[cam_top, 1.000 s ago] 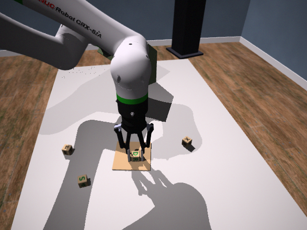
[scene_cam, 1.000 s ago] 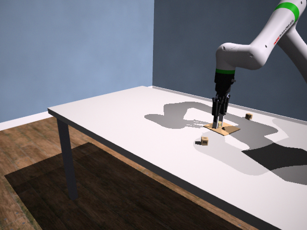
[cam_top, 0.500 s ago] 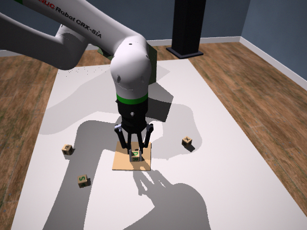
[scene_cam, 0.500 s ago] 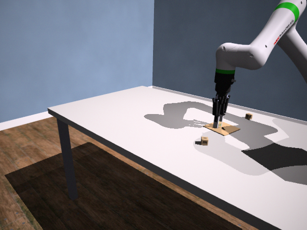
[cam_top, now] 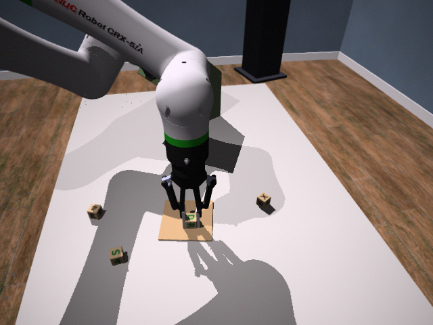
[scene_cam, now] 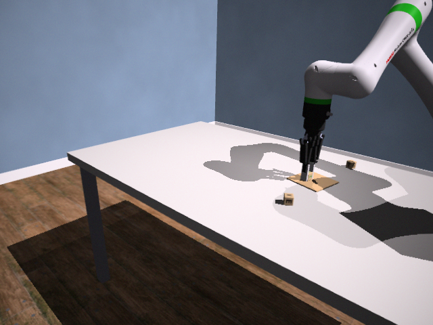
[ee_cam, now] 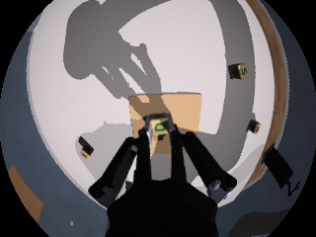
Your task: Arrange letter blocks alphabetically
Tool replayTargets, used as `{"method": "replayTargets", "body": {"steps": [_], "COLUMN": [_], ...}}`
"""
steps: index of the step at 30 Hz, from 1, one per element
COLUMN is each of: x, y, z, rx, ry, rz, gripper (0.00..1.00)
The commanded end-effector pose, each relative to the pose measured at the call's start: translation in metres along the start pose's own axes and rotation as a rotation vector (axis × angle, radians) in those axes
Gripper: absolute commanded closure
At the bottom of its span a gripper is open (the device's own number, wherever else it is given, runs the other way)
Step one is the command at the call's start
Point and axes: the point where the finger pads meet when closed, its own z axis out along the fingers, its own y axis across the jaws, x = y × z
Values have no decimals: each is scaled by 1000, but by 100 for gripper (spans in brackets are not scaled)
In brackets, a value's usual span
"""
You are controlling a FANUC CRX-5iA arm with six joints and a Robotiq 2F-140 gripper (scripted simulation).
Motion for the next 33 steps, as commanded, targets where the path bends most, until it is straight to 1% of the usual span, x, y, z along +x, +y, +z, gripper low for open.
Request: {"method": "replayTargets", "body": {"steps": [1, 16, 19, 23, 31, 33], "x": [0, 0, 0, 0, 0, 0], "y": [0, 0, 0, 0, 0, 0], "z": [0, 0, -3, -20, -78, -78], "rx": [0, 0, 0, 0, 0, 0], "ry": [0, 0, 0, 0, 0, 0], "rz": [0, 0, 0, 0, 0, 0], "gripper": [84, 84, 84, 84, 84, 84]}}
